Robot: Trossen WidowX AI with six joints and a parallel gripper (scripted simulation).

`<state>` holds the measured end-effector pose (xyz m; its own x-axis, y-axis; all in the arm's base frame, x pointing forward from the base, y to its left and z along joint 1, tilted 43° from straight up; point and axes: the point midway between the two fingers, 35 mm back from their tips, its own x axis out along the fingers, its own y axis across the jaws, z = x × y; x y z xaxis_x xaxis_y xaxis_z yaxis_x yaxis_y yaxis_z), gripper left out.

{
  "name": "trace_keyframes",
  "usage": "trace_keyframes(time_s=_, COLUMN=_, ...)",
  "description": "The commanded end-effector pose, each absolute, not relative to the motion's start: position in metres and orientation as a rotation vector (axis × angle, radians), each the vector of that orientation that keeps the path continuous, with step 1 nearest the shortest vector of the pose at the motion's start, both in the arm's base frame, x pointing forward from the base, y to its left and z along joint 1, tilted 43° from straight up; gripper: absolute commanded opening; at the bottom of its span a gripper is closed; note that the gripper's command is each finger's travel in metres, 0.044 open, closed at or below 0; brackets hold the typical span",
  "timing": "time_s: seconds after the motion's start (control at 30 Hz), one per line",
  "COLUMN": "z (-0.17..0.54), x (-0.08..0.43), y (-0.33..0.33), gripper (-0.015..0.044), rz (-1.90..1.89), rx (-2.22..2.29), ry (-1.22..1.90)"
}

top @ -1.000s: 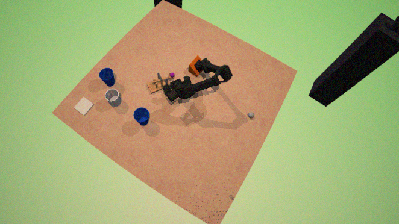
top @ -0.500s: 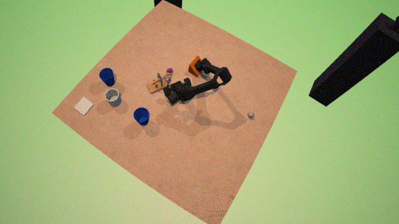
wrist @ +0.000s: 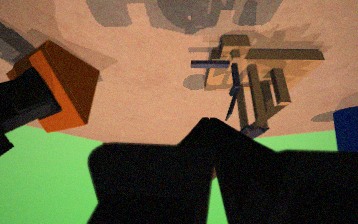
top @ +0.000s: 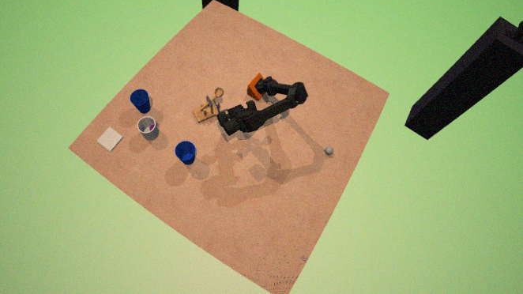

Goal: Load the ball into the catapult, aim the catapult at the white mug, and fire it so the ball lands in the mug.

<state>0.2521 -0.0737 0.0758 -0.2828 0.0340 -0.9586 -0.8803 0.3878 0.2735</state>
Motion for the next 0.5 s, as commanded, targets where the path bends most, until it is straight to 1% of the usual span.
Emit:
trace_keyframes(time_s=0.0, z=0.070, x=0.252, y=-0.072, gripper=0.0053, rz=1.090, rx=-0.760, ry=1.601)
trace_keyframes(time_s=0.27, z=0.064, x=0.275, y=-0.086, gripper=0.0263, rz=0.945, rx=-0.613, ry=1.584)
trace_keyframes(time_s=0.47, z=0.060, x=0.304, y=-0.105, gripper=0.0420, rz=0.775, rx=-0.467, ry=1.562)
